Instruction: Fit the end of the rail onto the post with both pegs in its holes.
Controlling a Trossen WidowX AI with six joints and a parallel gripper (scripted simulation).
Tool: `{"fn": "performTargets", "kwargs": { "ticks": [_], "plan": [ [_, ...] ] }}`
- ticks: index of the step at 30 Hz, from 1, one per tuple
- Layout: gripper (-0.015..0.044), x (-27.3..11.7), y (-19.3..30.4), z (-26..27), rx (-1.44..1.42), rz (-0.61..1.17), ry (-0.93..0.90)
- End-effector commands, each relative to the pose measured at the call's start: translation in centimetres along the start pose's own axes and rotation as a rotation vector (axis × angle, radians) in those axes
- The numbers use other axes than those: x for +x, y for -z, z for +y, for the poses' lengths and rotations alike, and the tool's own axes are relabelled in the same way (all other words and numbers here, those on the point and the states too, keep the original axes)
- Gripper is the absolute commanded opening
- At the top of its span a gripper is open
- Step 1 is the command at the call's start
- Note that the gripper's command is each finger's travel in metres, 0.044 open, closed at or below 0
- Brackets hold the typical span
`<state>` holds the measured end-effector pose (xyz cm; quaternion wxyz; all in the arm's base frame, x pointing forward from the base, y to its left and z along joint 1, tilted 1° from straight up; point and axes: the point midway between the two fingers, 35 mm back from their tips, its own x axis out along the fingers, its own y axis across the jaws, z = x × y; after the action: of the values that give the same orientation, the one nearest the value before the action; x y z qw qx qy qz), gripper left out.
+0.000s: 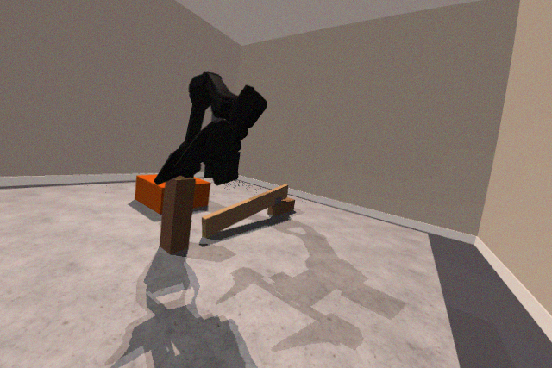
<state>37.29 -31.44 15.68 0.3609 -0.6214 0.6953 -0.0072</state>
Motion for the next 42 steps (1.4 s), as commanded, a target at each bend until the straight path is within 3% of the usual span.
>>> {"fn": "performTargets", "kwargs": {
  "ticks": [1, 9, 16, 21, 42],
  "plan": [
    [0.044, -3.3, -4.1, 1.1, -0.021, -0.182, 0.032],
    [0.044, -8.1, -9.5, 4.7, -0.089, -0.444, 0.004],
    [0.044, -14.6, -14.9, 13.1, -0.248, -0.783, -0.164],
    [0.044, -18.4, -15.9, 19.3, -0.336, -0.961, -0.316],
    [0.044, -18.0, -17.6, 20.8, -0.344, -0.981, -0.338]
  ]
}}
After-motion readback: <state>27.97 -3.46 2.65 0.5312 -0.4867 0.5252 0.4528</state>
